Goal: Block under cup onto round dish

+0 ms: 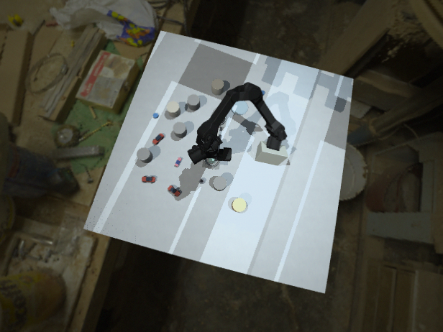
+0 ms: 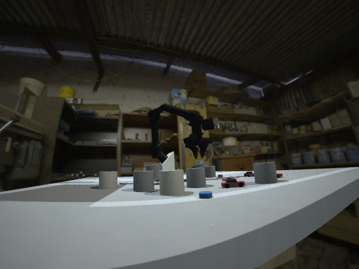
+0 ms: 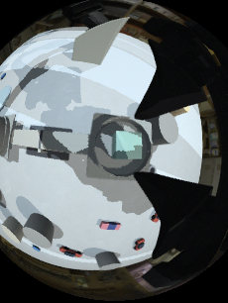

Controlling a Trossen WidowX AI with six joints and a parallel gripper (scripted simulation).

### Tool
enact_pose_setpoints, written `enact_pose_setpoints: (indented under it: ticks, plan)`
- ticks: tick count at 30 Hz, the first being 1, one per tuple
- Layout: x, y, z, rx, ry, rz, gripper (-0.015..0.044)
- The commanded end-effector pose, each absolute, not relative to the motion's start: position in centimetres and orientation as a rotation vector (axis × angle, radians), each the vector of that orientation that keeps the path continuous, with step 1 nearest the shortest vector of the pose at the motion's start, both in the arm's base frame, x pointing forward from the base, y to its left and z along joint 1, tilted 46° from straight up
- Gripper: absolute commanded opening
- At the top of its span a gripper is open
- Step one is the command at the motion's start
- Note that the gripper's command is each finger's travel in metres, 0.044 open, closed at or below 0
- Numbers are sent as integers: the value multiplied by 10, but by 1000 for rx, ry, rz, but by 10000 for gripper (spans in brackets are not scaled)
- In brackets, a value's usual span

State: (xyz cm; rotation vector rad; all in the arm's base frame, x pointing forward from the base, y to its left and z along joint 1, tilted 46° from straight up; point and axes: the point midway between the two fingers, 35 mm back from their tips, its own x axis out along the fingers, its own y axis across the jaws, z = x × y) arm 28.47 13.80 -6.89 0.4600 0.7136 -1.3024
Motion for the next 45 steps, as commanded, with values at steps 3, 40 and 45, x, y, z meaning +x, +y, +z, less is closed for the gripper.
enact_pose_setpoints:
  ticks: [3, 40, 45]
  plan:
    - [285, 132, -75, 451, 715, -1297, 260]
    - [287, 139, -71, 452, 717, -1296, 0]
    - [283, 162, -49, 452, 718, -1296, 0]
